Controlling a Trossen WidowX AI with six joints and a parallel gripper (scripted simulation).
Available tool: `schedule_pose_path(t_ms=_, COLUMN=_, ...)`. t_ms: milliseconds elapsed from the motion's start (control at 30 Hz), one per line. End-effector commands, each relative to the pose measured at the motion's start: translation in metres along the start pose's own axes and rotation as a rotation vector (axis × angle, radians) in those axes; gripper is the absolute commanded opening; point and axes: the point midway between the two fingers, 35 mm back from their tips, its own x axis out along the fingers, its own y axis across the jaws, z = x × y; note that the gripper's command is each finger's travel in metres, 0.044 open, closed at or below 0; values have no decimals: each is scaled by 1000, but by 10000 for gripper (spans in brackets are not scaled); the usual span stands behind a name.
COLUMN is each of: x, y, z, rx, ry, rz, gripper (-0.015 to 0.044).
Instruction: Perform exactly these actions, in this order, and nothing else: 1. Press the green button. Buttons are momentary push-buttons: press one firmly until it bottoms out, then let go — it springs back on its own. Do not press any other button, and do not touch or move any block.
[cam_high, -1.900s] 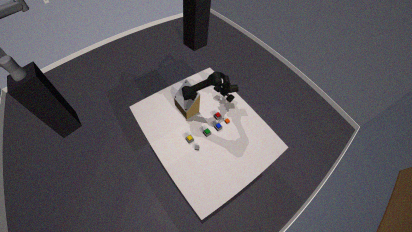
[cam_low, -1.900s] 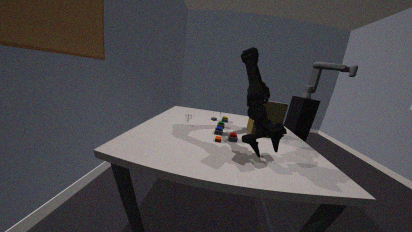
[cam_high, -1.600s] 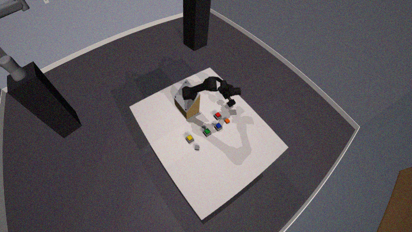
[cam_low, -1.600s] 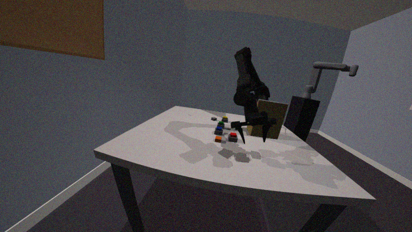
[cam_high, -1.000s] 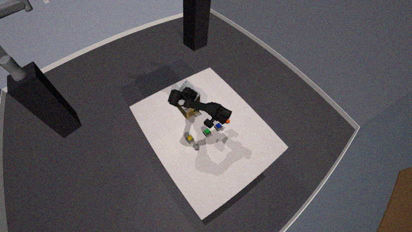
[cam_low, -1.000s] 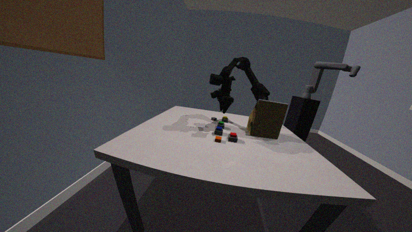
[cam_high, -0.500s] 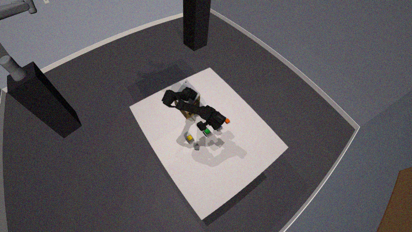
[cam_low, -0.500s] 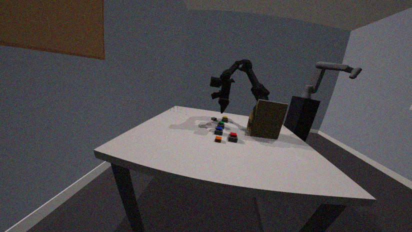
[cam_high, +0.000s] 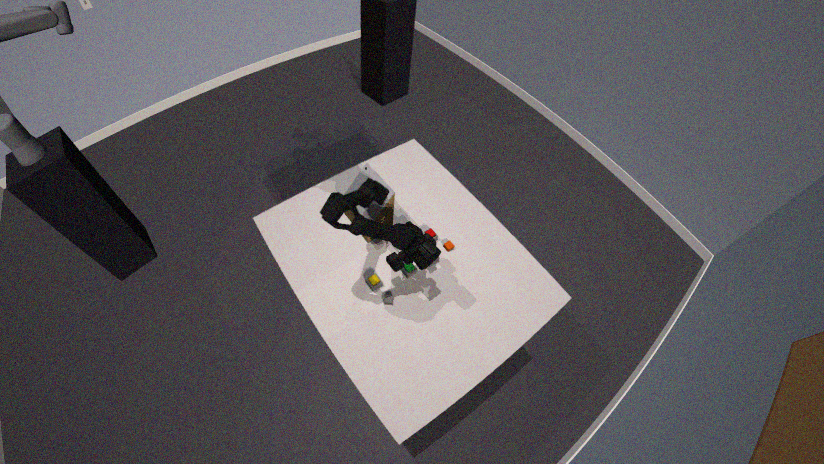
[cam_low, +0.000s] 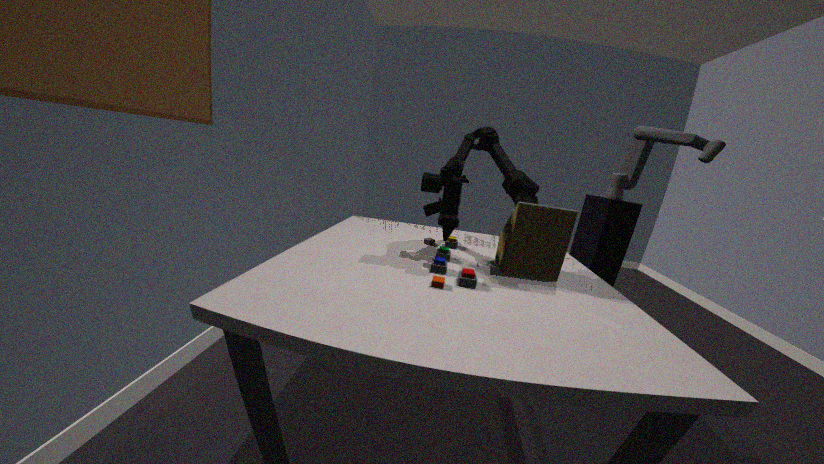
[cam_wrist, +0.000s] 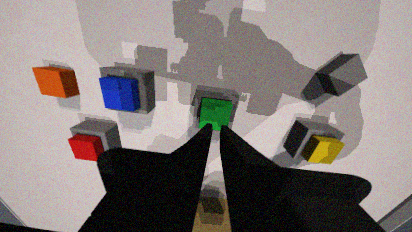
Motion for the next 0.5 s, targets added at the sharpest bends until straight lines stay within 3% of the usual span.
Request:
schedule_pose_path(t_ms=0, x=2, y=0, z=-2, rx=-7, ry=5, rz=-4, gripper=20)
schedule_pose_path(t_ms=467, x=15, y=0, z=-1, rx=-8, ry=5, rz=-3, gripper=20)
